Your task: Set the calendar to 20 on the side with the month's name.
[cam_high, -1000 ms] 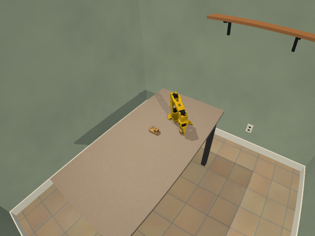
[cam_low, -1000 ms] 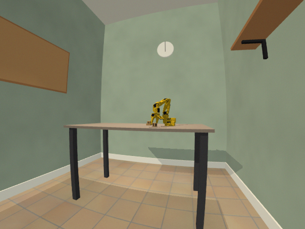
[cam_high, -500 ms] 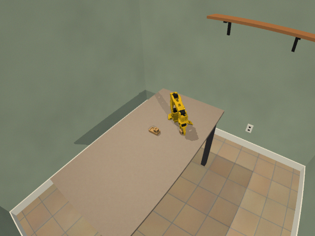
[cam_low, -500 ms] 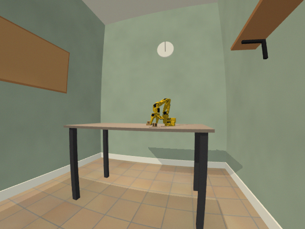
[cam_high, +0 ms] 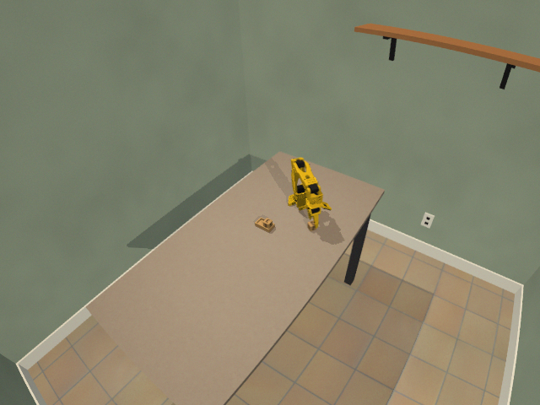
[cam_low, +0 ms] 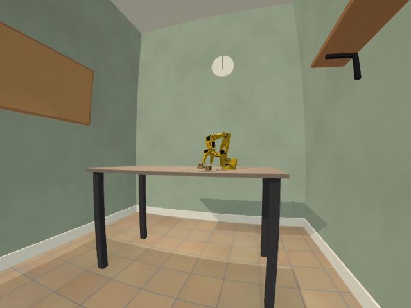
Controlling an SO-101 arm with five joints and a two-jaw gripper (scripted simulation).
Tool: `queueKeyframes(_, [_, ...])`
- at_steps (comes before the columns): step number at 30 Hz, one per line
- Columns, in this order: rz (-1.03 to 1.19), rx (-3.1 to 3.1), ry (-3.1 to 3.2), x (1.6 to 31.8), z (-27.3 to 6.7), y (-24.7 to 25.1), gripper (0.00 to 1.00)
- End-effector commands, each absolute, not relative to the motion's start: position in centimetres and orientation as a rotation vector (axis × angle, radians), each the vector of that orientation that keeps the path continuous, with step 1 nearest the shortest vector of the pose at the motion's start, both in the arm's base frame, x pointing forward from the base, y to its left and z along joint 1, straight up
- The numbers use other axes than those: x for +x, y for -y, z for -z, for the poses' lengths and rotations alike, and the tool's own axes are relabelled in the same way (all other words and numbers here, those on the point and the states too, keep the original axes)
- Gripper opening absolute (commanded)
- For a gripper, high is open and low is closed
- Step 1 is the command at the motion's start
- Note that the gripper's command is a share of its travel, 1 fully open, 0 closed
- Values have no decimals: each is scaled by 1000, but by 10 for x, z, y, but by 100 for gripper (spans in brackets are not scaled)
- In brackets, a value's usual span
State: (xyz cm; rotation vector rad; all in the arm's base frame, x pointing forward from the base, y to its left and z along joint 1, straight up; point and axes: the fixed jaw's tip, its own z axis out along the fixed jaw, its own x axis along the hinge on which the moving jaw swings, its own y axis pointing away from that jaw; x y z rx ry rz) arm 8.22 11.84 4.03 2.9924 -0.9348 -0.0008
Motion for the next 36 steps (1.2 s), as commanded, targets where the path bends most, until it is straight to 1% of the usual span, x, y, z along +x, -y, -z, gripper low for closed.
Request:
queueKeyframes(1, [-23, 3041, 952, 87, -62, -122, 36])
queueKeyframes(9, [-23, 3041, 952, 85, -77, -120, 36])
queueKeyframes(36, [-32, 3057, 957, 85, -80, -120, 36])
